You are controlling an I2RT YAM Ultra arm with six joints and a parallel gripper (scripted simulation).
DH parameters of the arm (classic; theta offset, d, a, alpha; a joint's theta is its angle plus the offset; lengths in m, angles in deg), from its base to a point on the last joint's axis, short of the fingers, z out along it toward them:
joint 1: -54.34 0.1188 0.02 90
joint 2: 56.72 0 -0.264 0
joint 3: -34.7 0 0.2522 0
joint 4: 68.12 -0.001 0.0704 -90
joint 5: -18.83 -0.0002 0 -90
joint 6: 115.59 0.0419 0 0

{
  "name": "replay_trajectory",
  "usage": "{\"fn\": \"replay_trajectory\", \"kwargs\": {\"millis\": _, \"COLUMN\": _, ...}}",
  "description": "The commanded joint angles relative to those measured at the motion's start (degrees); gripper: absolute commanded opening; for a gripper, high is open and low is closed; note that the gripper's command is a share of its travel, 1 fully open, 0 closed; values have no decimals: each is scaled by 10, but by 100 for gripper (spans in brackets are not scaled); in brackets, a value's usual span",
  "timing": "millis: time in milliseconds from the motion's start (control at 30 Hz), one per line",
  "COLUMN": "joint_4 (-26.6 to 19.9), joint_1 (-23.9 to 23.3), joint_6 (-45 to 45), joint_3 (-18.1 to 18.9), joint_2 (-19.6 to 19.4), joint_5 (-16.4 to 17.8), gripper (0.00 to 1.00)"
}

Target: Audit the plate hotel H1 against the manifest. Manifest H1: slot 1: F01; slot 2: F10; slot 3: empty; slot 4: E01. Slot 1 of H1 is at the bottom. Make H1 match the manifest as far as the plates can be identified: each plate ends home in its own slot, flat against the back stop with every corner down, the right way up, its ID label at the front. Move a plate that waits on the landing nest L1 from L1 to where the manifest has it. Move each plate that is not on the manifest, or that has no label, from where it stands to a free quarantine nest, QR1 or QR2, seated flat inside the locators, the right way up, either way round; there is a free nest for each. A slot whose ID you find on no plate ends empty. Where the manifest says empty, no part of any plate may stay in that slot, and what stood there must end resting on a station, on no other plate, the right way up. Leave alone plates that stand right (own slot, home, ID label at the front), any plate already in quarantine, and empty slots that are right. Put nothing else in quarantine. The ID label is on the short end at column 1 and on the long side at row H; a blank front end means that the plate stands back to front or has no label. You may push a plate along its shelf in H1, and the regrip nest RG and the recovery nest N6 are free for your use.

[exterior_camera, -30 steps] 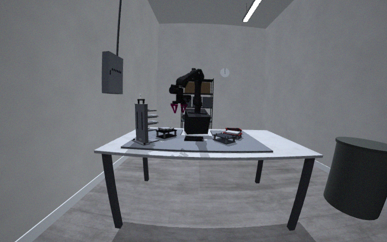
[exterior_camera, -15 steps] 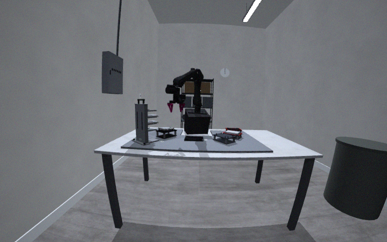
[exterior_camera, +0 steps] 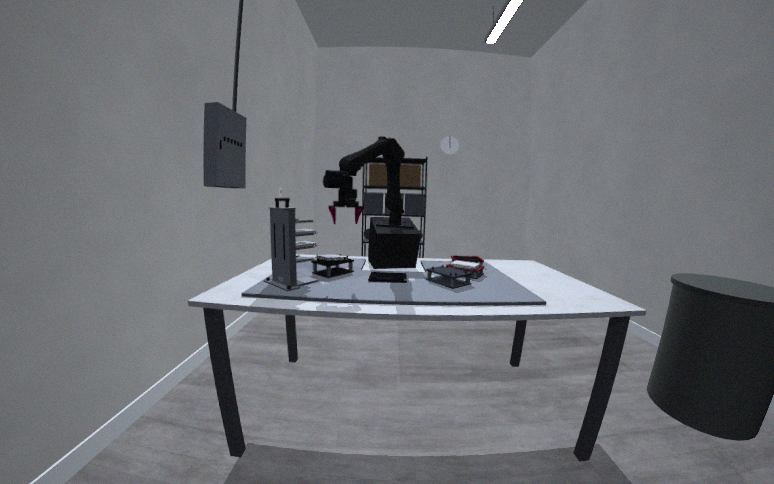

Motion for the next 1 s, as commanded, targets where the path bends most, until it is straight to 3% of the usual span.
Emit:
{"fn": "replay_trajectory", "kwargs": {"millis": 0, "joint_4": -1, "joint_1": -19, "joint_6": 35, "joint_3": 5, "joint_2": -1, "joint_5": 7, "gripper": 100}}
{"fn": "replay_trajectory", "kwargs": {"millis": 967, "joint_4": -14, "joint_1": -149, "joint_6": 235, "joint_3": 61, "joint_2": -80, "joint_5": 22, "gripper": 100}}
